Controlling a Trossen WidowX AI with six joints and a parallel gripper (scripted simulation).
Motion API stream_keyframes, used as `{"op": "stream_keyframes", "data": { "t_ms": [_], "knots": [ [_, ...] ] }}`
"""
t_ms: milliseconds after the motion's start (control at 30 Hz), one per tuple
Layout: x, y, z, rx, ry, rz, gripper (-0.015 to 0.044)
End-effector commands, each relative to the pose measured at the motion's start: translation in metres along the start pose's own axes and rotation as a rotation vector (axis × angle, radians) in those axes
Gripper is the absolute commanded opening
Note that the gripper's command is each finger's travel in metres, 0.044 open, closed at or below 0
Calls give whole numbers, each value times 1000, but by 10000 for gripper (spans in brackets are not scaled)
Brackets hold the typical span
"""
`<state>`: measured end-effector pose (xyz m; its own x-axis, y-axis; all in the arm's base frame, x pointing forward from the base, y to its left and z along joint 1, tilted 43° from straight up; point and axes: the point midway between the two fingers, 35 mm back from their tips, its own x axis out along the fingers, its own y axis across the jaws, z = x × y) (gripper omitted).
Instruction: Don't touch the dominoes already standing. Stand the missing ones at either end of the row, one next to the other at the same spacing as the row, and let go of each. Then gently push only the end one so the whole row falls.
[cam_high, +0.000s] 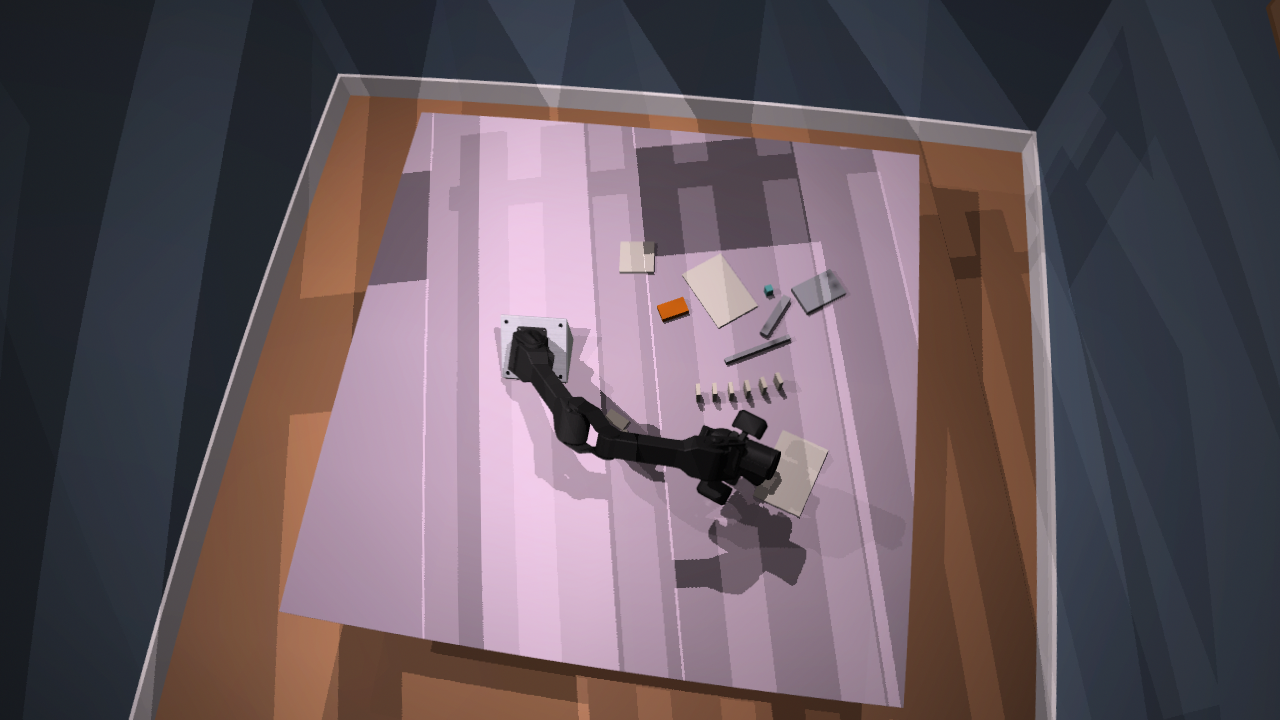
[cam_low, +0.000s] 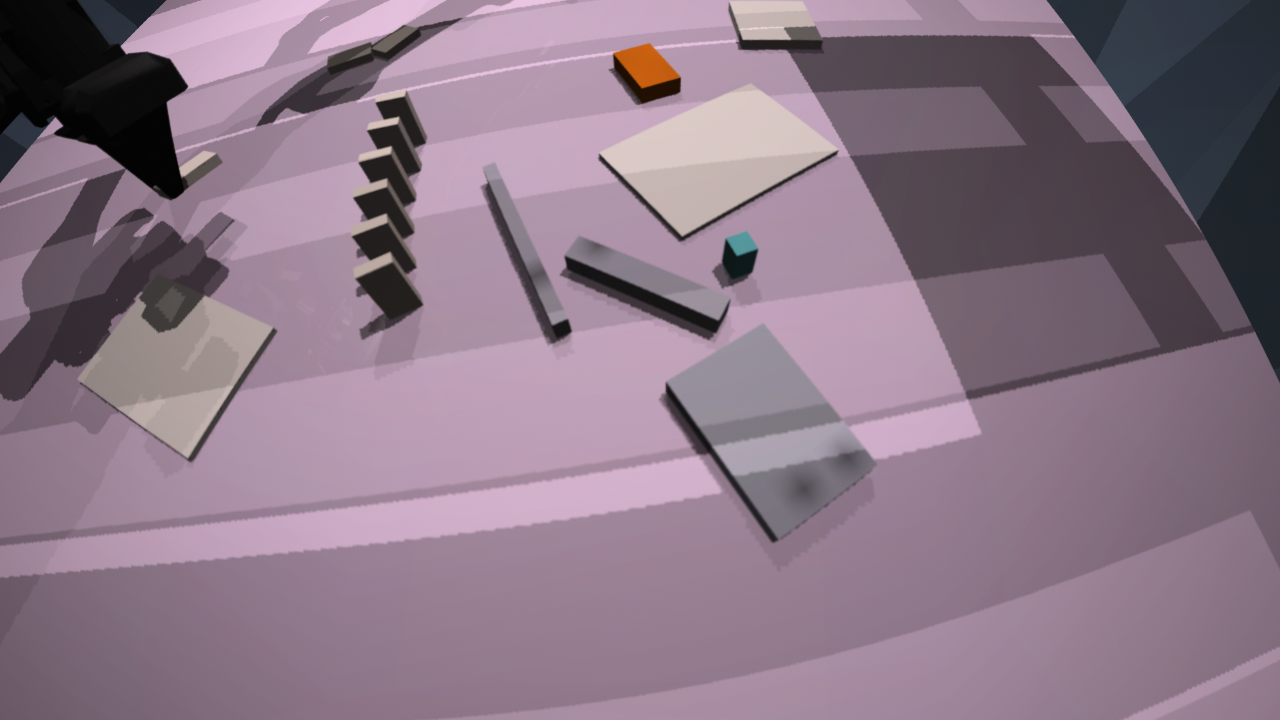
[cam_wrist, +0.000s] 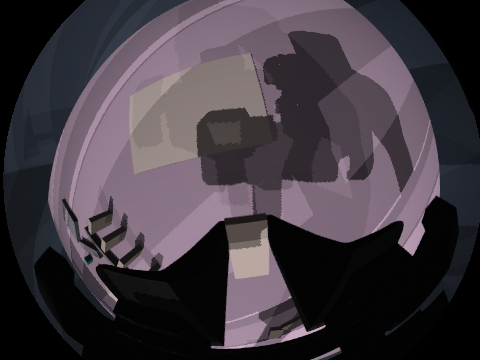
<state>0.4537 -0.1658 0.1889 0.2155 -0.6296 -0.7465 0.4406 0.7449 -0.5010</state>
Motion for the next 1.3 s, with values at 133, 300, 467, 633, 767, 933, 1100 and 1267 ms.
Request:
{"op": "stream_keyframes", "data": {
  "t_ms": [133,300,467,633,767,933,1100,1267],
  "knots": [
    [8,7,7,26,-74,57,107],
    [16,13,12,39,-130,93,107],
    [22,17,18,49,-192,128,107],
    [28,21,21,56,-253,159,107],
    [33,26,23,58,-300,181,107],
    [38,30,24,57,-361,205,107],
    [40,31,27,46,-433,222,107],
    [43,29,28,39,-506,231,107]
  ]
}}
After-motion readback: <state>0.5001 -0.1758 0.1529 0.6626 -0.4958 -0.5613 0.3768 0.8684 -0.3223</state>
